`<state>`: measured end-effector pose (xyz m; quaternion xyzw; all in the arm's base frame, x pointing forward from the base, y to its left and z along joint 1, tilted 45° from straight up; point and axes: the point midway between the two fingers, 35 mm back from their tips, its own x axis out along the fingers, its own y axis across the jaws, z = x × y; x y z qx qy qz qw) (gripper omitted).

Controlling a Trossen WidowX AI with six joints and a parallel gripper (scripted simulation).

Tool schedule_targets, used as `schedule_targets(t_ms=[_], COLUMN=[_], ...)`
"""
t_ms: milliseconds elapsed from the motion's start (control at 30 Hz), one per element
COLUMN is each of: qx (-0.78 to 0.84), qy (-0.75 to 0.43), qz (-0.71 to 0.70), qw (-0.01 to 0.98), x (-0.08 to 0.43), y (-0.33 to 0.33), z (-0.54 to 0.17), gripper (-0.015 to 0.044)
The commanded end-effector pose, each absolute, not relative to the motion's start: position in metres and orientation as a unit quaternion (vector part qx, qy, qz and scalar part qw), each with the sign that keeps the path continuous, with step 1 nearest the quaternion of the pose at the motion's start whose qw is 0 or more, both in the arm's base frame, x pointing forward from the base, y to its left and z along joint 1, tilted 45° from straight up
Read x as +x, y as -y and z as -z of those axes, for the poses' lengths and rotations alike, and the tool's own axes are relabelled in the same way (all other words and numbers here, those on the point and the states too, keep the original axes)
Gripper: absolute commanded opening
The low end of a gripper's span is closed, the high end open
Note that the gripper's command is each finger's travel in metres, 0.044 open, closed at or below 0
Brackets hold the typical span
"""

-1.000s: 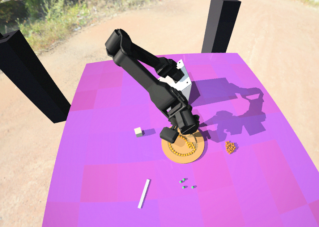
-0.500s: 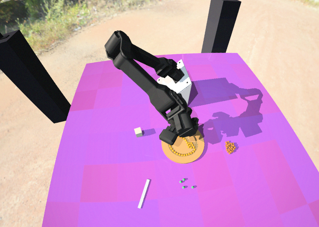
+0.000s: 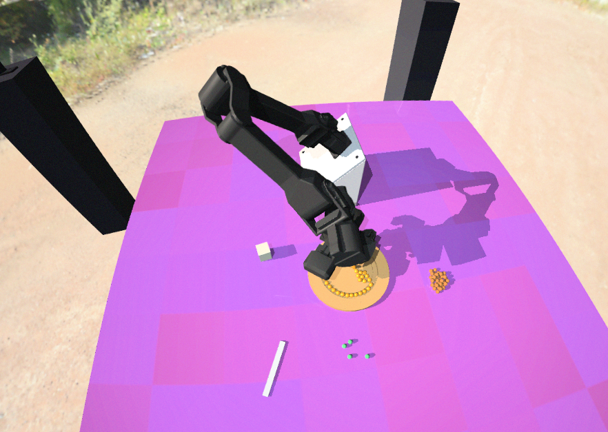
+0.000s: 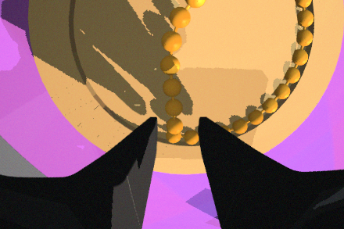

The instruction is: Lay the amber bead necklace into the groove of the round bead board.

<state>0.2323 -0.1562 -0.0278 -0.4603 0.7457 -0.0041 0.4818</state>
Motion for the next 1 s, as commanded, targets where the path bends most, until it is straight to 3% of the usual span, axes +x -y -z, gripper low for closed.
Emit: schedule_targets(t_ms=[0, 33, 200, 967], qx=[-0.461, -0.461, -0.460, -0.460], qy=[-0.748, -0.748, -0.746, -0.746], qz=[0.002, 0.002, 0.004, 0.004], qw=[0.477, 0.477, 0.481, 0.481], x=[0.2294, 0.2294, 0.2314, 0.2314], y=[0.1581, 0.1581, 0.1570, 0.1570], z=[0.0306, 0.0306, 0.0289, 0.0289], gripper=[0.0120, 0.0120, 0.0000, 0.0000])
